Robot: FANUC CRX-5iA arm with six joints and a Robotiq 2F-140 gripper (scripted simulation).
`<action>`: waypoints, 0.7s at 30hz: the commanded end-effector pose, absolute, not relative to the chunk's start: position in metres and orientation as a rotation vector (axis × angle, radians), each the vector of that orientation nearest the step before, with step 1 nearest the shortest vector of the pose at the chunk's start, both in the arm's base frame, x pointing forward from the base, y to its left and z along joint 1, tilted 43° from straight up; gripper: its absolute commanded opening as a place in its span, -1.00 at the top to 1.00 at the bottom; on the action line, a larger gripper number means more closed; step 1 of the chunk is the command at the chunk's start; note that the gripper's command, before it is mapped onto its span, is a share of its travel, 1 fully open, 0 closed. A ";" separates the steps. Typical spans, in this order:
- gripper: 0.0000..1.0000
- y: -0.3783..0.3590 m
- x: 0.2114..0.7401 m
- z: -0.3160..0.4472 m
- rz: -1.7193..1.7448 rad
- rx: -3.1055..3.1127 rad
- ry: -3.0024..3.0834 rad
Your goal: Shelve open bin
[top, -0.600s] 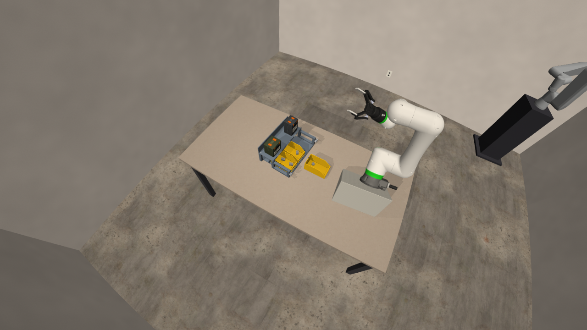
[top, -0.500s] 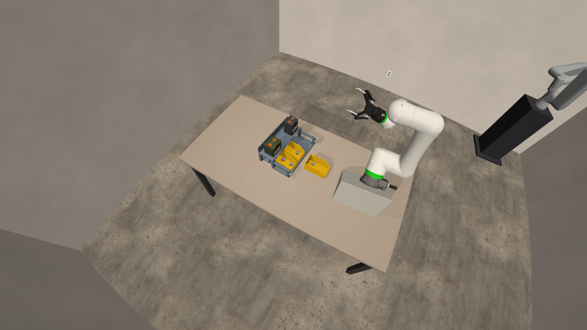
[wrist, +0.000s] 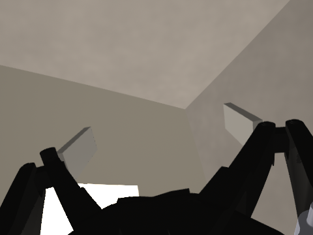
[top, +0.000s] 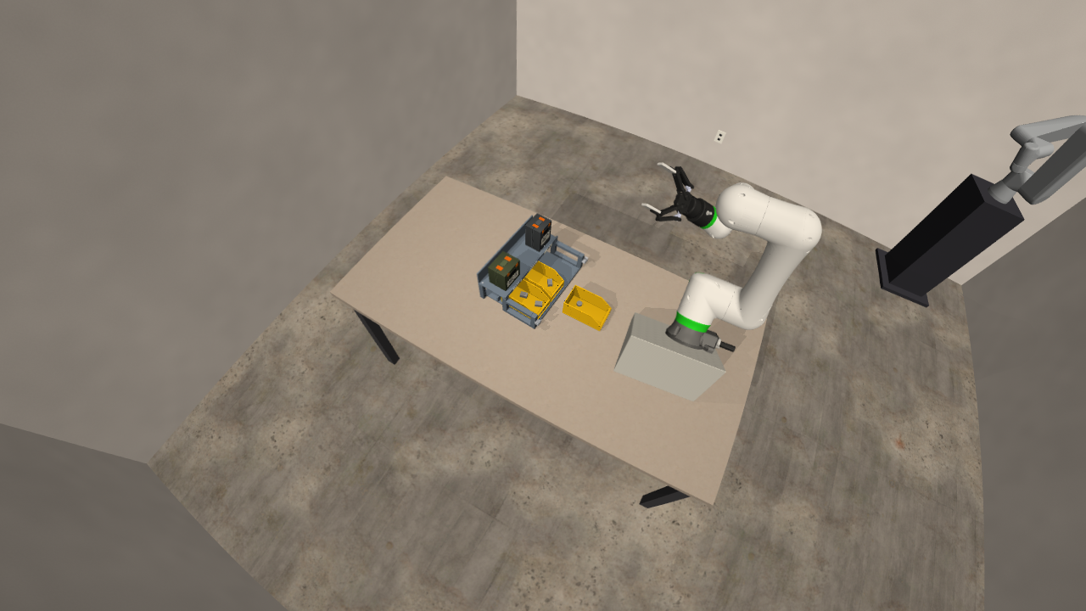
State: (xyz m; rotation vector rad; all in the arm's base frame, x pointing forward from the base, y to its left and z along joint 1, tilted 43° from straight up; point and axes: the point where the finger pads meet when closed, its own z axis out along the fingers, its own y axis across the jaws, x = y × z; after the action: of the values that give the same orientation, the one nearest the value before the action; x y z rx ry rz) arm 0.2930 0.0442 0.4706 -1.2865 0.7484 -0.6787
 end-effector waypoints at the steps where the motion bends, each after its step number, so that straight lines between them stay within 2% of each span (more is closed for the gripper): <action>1: -1.00 0.044 0.293 0.471 -0.679 -1.287 0.748; 21: -1.00 0.045 0.292 0.469 -0.660 -1.291 0.755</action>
State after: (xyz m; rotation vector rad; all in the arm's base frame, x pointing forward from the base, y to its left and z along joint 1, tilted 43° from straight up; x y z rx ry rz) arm 0.2922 0.0446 0.4692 -1.2900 0.7535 -0.6644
